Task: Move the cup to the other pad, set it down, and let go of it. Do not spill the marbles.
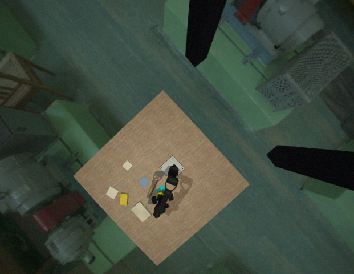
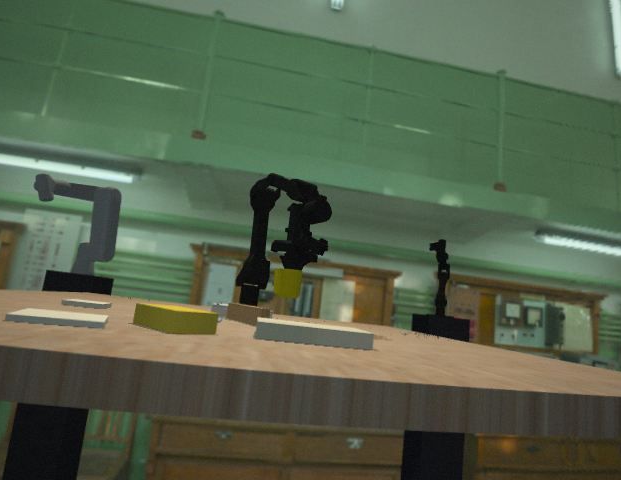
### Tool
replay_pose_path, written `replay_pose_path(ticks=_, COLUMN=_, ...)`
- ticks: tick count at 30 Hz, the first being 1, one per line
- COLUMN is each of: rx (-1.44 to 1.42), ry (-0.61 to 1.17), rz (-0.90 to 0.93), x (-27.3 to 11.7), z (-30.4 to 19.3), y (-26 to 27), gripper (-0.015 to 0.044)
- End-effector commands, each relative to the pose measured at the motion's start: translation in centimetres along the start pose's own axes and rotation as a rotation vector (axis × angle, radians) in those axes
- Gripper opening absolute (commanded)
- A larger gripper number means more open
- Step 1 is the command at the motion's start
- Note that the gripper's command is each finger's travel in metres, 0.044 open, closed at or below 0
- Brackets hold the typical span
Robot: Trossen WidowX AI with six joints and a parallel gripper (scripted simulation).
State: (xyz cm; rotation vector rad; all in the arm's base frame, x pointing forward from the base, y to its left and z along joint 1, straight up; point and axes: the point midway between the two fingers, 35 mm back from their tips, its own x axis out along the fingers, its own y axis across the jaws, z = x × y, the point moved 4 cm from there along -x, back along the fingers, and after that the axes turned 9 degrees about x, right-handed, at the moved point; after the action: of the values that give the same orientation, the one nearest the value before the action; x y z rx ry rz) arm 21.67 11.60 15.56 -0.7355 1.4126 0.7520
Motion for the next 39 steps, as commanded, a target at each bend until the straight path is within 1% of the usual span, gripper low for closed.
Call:
replay_pose_path(ticks=1, rx=0.005, ry=0.002, rz=-0.005, x=0.2, z=0.0, y=0.1, gripper=0.0000)
replay_pose_path(ticks=39, rx=0.005, ry=0.002, rz=-0.004, x=5.0, z=0.2, y=0.4, gripper=0.0000)
